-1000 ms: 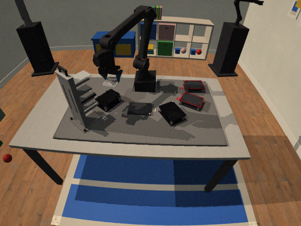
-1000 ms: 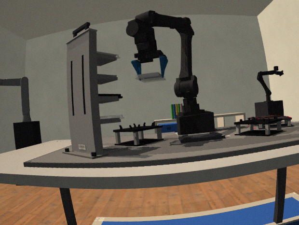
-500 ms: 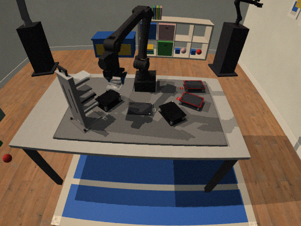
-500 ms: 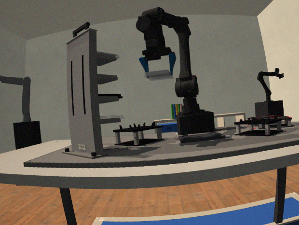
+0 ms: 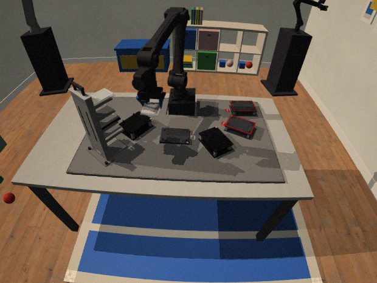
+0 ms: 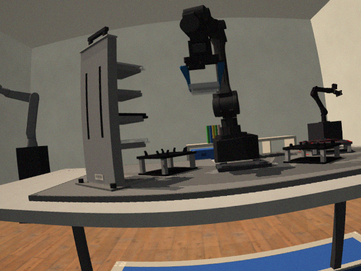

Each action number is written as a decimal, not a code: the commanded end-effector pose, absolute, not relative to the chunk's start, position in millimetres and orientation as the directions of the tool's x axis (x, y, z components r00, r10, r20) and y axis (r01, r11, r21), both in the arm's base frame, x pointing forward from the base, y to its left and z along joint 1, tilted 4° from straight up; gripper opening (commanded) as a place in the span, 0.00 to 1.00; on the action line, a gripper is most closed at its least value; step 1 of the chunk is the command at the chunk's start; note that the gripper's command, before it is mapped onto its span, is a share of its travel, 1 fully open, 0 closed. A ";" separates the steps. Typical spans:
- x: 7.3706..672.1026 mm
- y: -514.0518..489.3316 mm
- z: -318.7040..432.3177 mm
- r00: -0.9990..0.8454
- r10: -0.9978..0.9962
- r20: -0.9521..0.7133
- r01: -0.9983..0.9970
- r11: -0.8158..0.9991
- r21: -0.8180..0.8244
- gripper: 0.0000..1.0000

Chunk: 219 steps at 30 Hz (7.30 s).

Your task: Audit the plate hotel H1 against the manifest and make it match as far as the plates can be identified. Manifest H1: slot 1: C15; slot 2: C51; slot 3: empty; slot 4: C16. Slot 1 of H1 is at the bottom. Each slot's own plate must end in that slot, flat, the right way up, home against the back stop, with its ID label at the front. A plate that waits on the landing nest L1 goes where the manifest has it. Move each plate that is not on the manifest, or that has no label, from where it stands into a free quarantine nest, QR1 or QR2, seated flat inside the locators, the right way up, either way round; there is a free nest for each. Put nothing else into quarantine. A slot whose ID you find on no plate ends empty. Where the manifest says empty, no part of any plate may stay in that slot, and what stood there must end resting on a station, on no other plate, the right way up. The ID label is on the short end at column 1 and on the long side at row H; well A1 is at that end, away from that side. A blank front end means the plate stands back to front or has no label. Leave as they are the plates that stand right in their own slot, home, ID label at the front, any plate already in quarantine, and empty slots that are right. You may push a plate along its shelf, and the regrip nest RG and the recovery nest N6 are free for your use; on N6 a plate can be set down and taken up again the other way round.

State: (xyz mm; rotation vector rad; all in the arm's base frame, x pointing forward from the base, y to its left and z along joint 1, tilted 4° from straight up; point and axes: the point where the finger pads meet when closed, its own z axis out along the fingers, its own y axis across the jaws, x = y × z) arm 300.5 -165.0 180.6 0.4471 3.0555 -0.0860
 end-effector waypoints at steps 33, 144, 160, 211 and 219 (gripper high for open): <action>369.9 -72.3 200.7 -0.992 -0.057 -0.109 -0.048 0.995 -0.082 0.86; 331.4 259.1 177.8 -0.596 -0.802 -0.043 -0.797 0.597 -0.090 0.86; 306.0 301.5 174.0 -0.596 -0.802 -0.043 -0.798 0.597 -0.082 0.86; 268.6 339.4 84.9 -0.598 -0.801 0.010 -0.799 0.596 -0.074 0.86; 269.3 338.7 68.8 -0.597 -0.802 0.011 -0.800 0.595 -0.074 0.86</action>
